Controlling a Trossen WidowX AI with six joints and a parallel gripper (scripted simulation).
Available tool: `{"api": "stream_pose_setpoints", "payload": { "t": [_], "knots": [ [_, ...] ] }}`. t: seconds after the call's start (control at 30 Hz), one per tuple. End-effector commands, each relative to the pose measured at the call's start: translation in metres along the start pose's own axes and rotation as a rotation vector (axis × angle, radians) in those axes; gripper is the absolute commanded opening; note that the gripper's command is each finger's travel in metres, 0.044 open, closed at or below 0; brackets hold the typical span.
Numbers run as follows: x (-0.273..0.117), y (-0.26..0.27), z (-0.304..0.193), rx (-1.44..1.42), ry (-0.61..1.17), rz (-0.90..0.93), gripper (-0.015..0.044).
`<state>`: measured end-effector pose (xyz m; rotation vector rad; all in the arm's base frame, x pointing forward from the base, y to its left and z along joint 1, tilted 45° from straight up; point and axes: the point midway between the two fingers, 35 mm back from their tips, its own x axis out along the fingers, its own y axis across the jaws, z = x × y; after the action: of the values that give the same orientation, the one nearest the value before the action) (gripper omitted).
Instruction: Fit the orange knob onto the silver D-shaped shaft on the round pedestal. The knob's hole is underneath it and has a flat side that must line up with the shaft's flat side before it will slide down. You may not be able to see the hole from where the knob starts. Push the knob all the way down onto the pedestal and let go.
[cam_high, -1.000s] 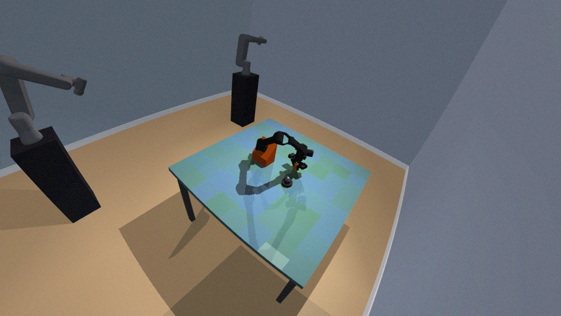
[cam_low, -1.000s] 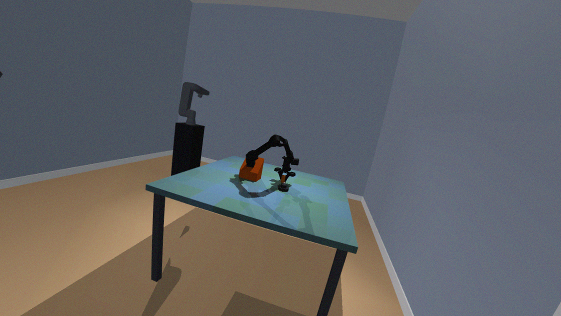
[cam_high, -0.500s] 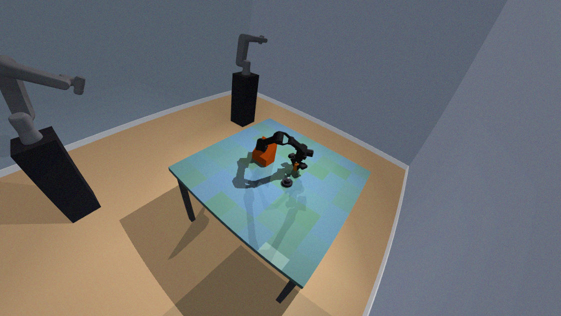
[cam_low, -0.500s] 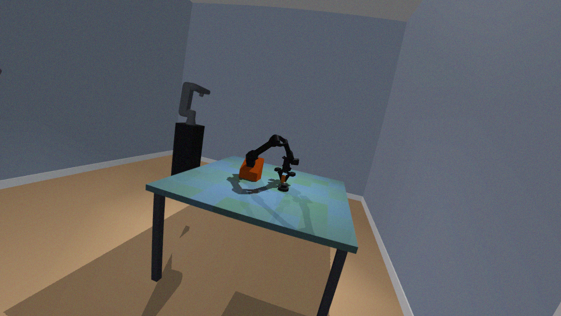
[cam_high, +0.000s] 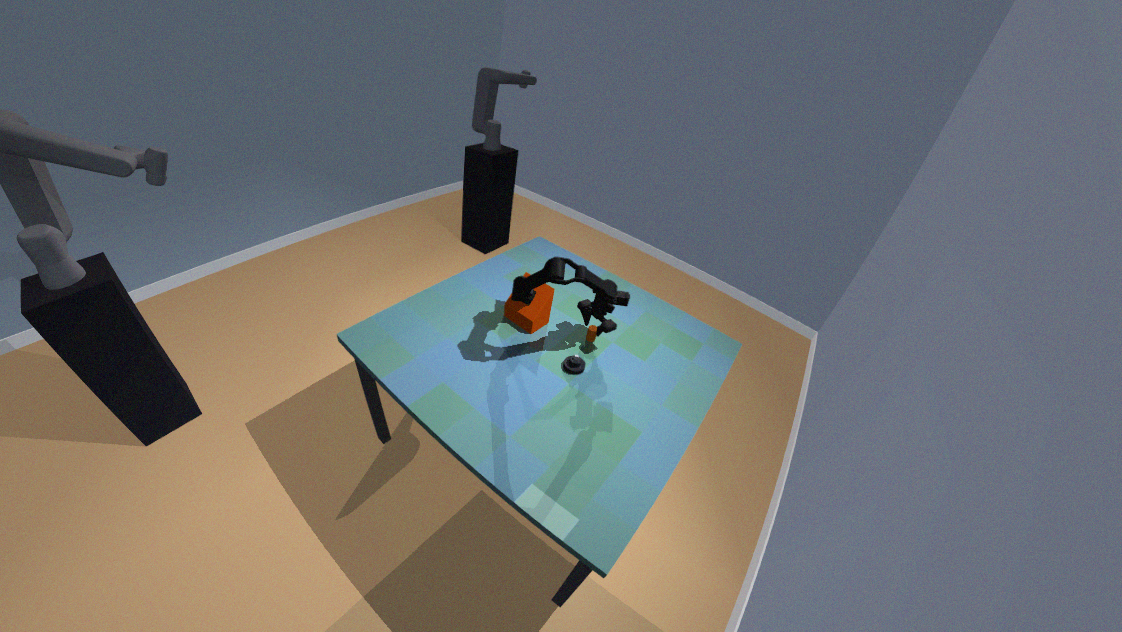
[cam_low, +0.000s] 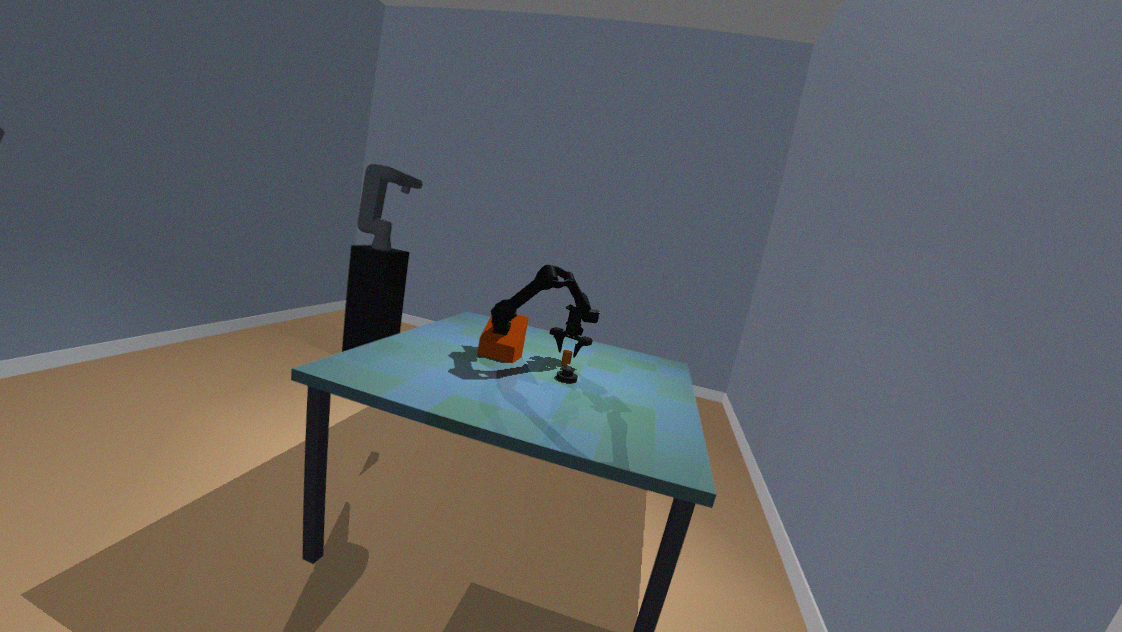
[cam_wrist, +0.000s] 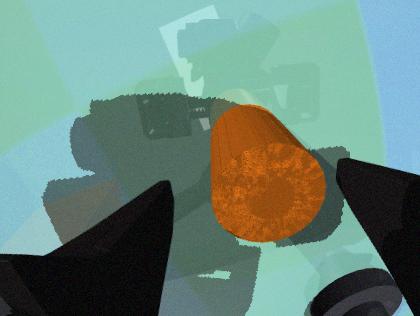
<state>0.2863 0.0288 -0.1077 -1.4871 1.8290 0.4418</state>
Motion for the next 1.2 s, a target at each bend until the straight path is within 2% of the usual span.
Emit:
{"api": "stream_pose_setpoints", "payload": {
  "t": [0.0,0.2,0.33,1.17],
  "knots": [
    [-0.046,-0.001,0.001,0.008,-0.014,-0.013,0.044],
    [-0.046,0.0,0.001,0.008,-0.014,-0.013,0.044],
    [-0.031,0.0,0.001,0.008,-0.014,-0.013,0.044],
    [0.004,0.0,0.001,0.015,-0.013,-0.006,0.044]
  ]
}}
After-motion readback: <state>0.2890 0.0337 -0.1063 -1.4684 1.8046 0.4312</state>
